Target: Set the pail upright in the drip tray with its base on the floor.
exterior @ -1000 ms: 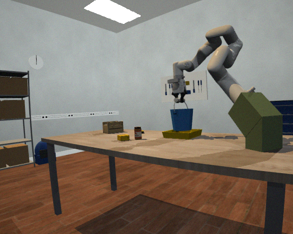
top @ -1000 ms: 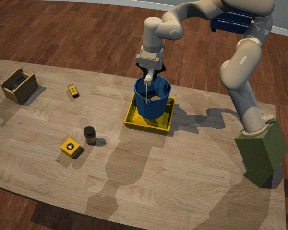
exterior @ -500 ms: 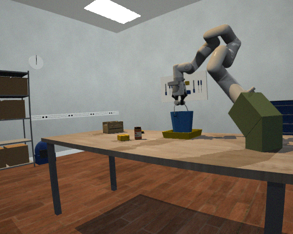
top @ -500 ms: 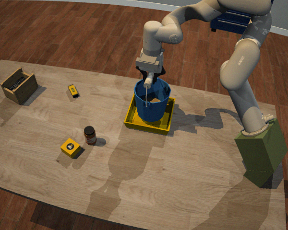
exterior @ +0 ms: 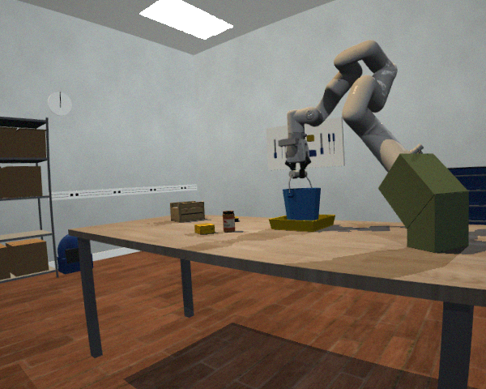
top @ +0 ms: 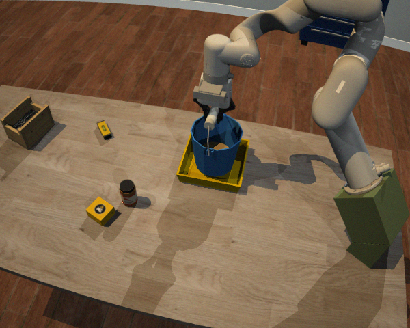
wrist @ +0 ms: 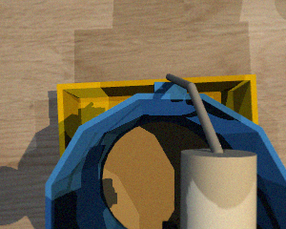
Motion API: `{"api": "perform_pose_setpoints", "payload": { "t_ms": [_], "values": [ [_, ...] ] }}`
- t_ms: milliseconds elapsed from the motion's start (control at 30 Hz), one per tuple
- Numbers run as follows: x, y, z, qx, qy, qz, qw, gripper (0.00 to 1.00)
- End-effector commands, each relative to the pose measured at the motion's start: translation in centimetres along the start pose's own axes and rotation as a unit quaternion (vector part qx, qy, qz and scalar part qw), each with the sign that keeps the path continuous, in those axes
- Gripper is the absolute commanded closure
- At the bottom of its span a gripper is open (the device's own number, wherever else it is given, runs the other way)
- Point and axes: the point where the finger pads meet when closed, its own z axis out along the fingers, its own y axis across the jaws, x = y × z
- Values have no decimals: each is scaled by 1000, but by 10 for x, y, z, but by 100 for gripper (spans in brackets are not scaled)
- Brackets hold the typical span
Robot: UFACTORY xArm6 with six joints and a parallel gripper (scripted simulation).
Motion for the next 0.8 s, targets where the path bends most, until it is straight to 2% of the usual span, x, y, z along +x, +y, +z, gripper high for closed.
{"api": "perform_pose_setpoints", "payload": {
  "t_ms": [0, 767],
  "values": [
    [0, 2, 2, -2, 0, 0, 1000, 100],
    [0, 2, 12, -2, 0, 0, 1000, 100]
  ]
}}
